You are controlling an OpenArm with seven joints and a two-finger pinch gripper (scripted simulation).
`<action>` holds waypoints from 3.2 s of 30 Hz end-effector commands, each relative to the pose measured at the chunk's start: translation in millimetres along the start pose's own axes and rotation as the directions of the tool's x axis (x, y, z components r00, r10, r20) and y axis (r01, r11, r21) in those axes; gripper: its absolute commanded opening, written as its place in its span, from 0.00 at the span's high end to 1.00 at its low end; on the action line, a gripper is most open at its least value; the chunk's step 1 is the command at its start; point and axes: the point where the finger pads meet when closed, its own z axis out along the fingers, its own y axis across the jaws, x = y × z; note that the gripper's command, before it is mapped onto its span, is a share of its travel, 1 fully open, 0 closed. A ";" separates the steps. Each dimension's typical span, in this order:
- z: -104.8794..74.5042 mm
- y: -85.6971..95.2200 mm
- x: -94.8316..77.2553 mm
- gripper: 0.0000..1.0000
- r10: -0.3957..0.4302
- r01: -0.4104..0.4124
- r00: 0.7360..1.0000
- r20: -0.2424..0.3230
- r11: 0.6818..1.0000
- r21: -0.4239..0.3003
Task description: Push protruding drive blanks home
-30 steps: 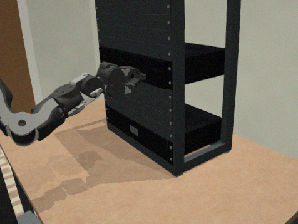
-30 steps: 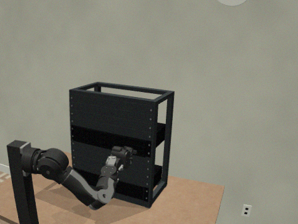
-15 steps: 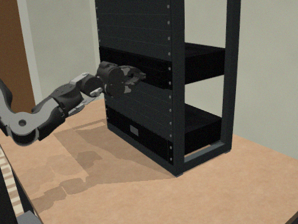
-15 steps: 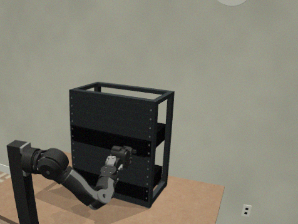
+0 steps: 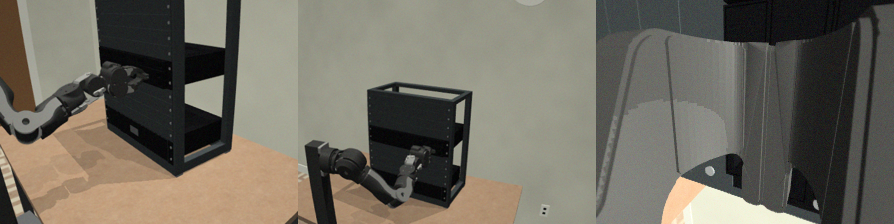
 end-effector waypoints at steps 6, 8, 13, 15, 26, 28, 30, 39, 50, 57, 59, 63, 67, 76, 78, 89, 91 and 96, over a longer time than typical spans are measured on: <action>0.2 3.5 1.9 1.00 -0.003 0.003 1.000 -0.006 1.000 -0.013; 0.3 3.2 1.8 1.00 -0.002 0.002 1.000 -0.006 1.000 -0.012; 8.4 3.2 1.8 1.00 -0.001 0.001 1.000 -0.005 1.000 -0.009; 10.4 3.6 2.0 1.00 -0.002 0.001 1.000 -0.005 1.000 -0.009; 11.3 3.5 1.9 1.00 -0.001 0.001 1.000 -0.005 1.000 -0.009; 14.5 3.4 2.0 1.00 -0.001 0.001 1.000 -0.005 1.000 -0.009; 18.5 3.3 2.0 1.00 -0.001 0.001 1.000 -0.005 1.000 -0.009; 20.2 4.8 2.6 1.00 -0.002 0.002 1.000 -0.007 1.000 -0.013; 23.4 4.5 2.3 1.00 -0.002 0.002 1.000 -0.006 1.000 -0.011; 23.3 4.6 2.4 1.00 -0.002 0.002 1.000 -0.006 1.000 -0.012; 23.4 4.5 2.3 1.00 -0.002 0.002 1.000 -0.006 1.000 -0.011; 25.3 3.6 1.7 1.00 -0.001 0.001 1.000 -0.006 1.000 -0.009; 26.4 4.3 1.8 1.00 -0.002 0.002 1.000 -0.006 1.000 -0.011; 26.4 4.3 1.8 1.00 -0.002 0.002 1.000 -0.006 1.000 -0.011; 27.2 3.7 1.5 1.00 -0.001 0.001 1.000 -0.006 1.000 -0.009; 29.4 4.4 1.7 1.00 -0.002 0.002 1.000 -0.006 1.000 -0.011; 29.4 4.4 1.7 1.00 -0.002 0.002 1.000 -0.006 1.000 -0.011; 30.7 4.2 1.7 1.00 -0.001 0.001 1.000 -0.006 1.000 -0.009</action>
